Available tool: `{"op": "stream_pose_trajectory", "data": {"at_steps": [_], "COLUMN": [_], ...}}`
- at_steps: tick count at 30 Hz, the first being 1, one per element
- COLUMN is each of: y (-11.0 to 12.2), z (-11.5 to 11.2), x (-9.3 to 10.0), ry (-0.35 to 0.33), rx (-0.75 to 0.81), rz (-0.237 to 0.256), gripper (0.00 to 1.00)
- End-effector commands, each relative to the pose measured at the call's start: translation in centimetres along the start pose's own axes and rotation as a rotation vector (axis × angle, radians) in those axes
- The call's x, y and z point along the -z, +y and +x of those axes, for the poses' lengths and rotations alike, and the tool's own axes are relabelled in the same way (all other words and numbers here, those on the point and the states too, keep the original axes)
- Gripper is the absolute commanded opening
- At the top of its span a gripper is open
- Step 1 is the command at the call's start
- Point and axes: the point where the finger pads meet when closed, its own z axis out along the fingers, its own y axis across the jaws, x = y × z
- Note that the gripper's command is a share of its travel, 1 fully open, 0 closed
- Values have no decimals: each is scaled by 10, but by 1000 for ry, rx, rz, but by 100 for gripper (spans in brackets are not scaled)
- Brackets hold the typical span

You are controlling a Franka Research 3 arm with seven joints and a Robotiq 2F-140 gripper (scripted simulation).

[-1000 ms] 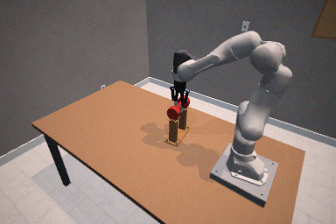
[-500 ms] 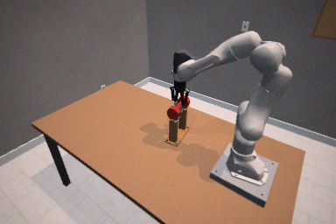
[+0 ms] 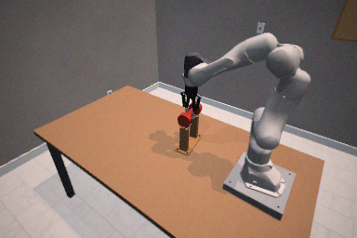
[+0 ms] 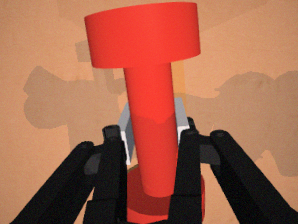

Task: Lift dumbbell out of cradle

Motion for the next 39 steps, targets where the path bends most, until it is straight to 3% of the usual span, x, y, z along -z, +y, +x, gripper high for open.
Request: {"op": "stream_pose_trajectory", "data": {"at_steps": [1, 39], "y": [-1, 0], "z": [-1, -1], "x": [8, 89], "ry": [-3, -3], "rx": [3, 3], "rz": [4, 5], "gripper": [0, 0]}}
